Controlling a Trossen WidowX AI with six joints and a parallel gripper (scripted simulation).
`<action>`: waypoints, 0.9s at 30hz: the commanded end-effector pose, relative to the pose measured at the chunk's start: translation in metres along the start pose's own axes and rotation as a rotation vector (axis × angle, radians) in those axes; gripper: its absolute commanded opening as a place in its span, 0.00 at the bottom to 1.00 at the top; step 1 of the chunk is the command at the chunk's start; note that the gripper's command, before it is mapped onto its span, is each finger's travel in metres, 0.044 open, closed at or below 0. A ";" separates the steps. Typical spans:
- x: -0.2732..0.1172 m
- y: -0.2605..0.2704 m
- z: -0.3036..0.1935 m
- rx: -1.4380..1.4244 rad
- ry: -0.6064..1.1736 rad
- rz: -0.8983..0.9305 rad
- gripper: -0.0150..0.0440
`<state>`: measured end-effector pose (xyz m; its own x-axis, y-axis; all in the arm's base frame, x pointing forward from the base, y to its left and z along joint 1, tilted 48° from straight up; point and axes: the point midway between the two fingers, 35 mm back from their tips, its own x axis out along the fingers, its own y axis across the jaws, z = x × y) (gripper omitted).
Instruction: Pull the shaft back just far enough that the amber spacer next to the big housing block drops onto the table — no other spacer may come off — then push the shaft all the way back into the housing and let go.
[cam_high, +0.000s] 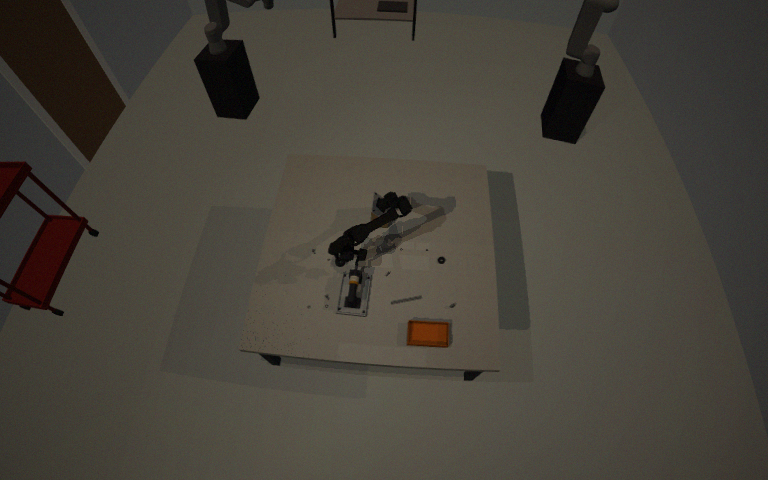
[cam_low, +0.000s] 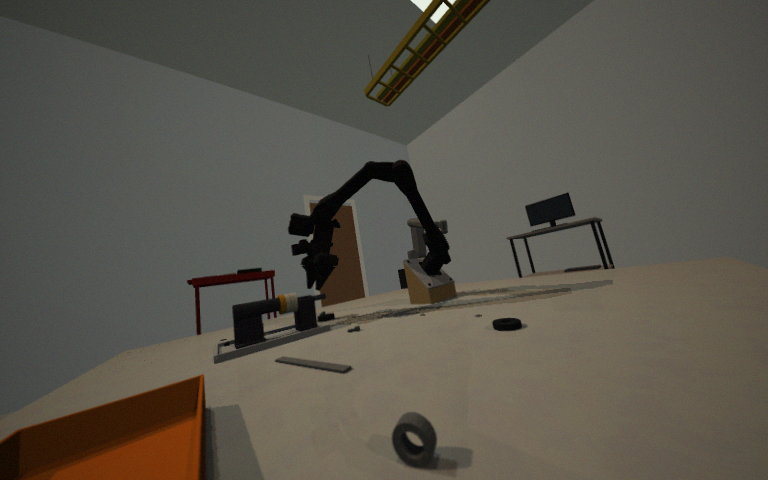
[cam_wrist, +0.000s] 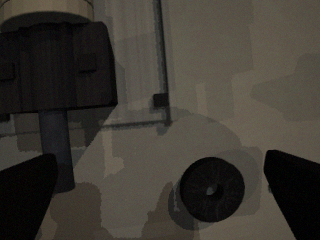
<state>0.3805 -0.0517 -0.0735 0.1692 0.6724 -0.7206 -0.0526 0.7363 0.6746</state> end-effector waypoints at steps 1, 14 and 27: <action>0.008 0.004 -0.007 -0.015 -0.052 -0.001 1.00; 0.008 0.025 -0.030 -0.003 -0.407 0.068 1.00; 0.000 0.043 -0.044 -0.011 -0.505 0.115 1.00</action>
<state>0.3362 -0.0177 -0.0521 0.6141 0.6286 -0.4772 -0.1098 0.6668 0.7371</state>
